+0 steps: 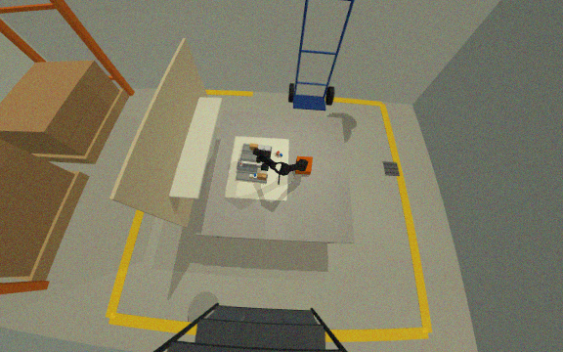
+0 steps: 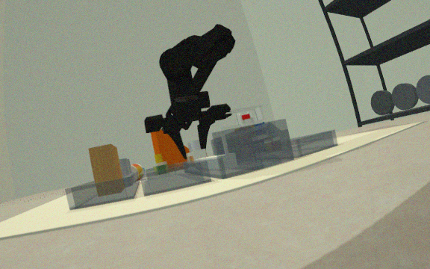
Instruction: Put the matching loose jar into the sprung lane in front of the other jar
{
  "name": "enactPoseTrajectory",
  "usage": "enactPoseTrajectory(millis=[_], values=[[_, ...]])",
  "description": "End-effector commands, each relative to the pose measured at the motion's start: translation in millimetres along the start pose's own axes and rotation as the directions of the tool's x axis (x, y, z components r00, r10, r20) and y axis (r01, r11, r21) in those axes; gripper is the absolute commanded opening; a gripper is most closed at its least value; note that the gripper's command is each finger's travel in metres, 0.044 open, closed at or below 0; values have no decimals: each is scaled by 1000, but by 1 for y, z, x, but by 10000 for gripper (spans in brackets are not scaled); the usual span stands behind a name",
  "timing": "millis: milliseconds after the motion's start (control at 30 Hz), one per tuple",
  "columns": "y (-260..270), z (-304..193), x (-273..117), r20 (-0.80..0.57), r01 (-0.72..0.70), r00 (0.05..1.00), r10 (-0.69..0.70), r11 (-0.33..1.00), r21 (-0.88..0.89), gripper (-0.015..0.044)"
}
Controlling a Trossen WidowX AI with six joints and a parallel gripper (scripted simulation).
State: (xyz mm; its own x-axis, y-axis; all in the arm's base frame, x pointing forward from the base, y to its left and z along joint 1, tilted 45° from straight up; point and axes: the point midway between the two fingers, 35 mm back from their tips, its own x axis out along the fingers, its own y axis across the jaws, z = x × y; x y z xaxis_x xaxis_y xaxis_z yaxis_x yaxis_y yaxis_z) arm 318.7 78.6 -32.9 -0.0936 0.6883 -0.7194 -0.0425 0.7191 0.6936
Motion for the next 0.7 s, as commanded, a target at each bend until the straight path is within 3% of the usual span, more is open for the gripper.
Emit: enactPoseTrajectory(millis=[0,667], values=[[1,1,0,8,-5,1000,6,1000,-7,0],[0,-4,0,7,-5,1000,5,1000,-7,0]])
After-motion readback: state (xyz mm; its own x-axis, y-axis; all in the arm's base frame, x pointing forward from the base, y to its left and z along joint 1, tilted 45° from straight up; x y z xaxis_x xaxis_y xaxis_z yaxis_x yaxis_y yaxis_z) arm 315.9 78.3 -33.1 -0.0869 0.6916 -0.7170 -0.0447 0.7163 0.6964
